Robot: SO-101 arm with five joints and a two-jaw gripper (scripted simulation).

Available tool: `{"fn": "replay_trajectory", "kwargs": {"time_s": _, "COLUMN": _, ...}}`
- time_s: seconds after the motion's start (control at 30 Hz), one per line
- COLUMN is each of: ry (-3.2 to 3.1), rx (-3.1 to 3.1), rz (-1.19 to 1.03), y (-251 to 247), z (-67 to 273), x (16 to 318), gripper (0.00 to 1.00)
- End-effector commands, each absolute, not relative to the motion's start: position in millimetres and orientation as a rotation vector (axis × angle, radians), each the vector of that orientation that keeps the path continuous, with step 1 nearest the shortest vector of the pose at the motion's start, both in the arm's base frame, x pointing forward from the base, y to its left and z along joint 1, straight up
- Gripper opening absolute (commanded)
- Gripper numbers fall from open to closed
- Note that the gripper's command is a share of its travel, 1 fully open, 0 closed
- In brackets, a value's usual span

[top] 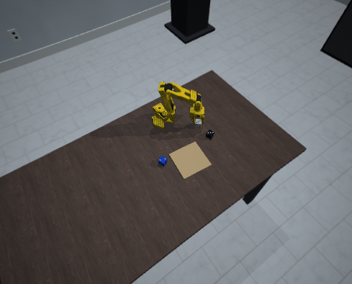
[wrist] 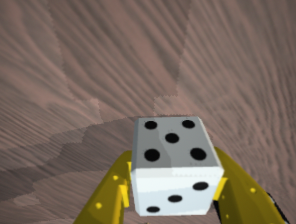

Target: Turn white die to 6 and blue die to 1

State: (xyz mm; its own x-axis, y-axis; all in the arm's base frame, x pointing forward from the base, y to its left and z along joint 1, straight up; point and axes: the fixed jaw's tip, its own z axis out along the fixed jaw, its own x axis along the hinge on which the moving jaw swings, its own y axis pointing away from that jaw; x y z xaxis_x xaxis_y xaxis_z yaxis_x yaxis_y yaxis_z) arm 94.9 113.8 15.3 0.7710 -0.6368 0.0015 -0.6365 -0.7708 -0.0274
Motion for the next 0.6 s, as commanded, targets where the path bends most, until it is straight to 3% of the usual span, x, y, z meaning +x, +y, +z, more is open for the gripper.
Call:
{"fn": "replay_trajectory", "kwargs": {"time_s": 0.0, "ry": 1.032, "rx": -2.925, "rz": -0.022, "y": 116.5, "z": 16.3, "x": 94.8, "gripper": 0.00}}
{"fn": "replay_trajectory", "kwargs": {"time_s": 0.17, "ry": 1.033, "rx": -2.925, "rz": -0.022, "y": 116.5, "z": 16.3, "x": 94.8, "gripper": 0.01}}
{"fn": "replay_trajectory", "kwargs": {"time_s": 0.43, "ry": 1.033, "rx": -2.925, "rz": -0.022, "y": 116.5, "z": 16.3, "x": 94.8, "gripper": 0.15}}
{"fn": "replay_trajectory", "kwargs": {"time_s": 0.57, "ry": 1.033, "rx": -2.925, "rz": -0.022, "y": 116.5, "z": 16.3, "x": 94.8, "gripper": 0.17}}
